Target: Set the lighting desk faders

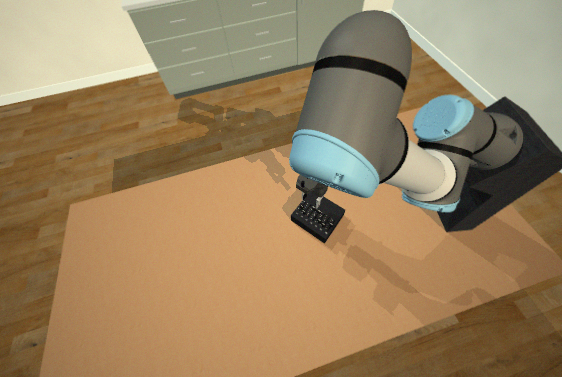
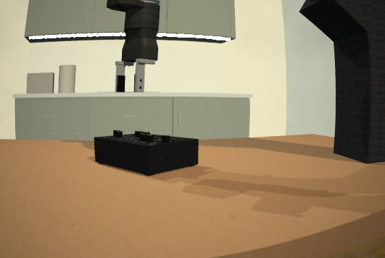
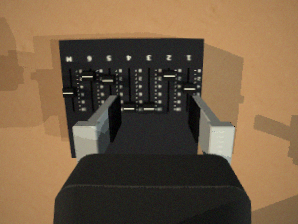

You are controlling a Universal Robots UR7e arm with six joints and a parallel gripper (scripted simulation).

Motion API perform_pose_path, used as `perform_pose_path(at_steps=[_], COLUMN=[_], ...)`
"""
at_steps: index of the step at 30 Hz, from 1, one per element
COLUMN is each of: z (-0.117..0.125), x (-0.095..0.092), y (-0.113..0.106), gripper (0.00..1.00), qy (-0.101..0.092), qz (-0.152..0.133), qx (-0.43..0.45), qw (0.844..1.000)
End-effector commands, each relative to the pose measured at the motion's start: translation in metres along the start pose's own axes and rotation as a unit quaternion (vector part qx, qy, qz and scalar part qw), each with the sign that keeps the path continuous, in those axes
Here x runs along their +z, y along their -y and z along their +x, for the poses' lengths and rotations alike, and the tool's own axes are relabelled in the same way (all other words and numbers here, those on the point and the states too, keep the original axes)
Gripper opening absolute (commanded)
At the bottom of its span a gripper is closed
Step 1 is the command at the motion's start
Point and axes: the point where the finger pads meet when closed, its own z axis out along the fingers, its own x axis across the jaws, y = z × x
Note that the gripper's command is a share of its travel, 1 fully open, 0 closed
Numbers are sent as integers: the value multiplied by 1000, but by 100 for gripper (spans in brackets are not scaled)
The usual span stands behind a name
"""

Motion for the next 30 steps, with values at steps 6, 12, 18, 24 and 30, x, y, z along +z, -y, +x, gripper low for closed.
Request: perform_pose_path(at_steps=[6,12,18,24,30], z=[-3,-3,-3,-3,-3], x=[-19,-28,-32,-35,-36], y=[-2,-2,-2,-2,-2], gripper=[100,100,100,100,100], qy=[7,7,7,7,7], qz=[0,0,0,0,0], qx=[1,1,1,1,1], qw=[1000,1000,1000,1000,1000])
